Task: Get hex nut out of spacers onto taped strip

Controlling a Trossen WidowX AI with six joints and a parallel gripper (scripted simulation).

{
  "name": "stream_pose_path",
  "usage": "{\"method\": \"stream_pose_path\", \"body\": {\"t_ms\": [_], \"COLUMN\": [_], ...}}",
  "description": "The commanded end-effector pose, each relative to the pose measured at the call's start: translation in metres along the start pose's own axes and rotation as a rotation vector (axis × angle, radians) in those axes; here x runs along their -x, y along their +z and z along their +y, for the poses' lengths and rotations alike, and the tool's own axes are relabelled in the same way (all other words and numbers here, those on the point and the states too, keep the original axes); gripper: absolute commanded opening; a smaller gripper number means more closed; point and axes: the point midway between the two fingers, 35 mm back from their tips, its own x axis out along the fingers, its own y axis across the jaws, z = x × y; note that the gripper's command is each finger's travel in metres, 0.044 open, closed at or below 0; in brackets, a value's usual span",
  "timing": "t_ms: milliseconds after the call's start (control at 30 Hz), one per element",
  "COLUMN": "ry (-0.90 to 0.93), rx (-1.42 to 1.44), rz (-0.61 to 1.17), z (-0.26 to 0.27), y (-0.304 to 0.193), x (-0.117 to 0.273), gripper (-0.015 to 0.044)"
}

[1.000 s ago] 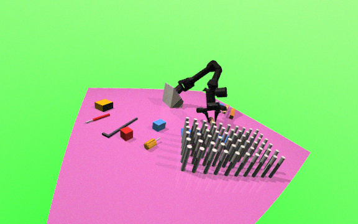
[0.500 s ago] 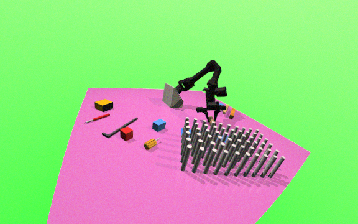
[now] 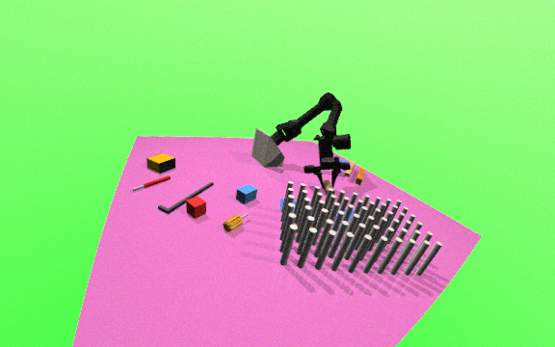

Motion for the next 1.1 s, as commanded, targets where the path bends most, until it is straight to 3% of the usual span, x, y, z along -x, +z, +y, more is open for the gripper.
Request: {"method": "stream_pose_path", "body": {"t_ms": [0, 1067], "ry": [-0.001, -0.002], "rx": [-0.004, -0.005], "rz": [-0.006, -0.006], "z": [-0.001, -0.001], "y": [-0.002, -0.019], "x": [0.001, 0.006], "gripper": [0.0000, 0.0000]}}
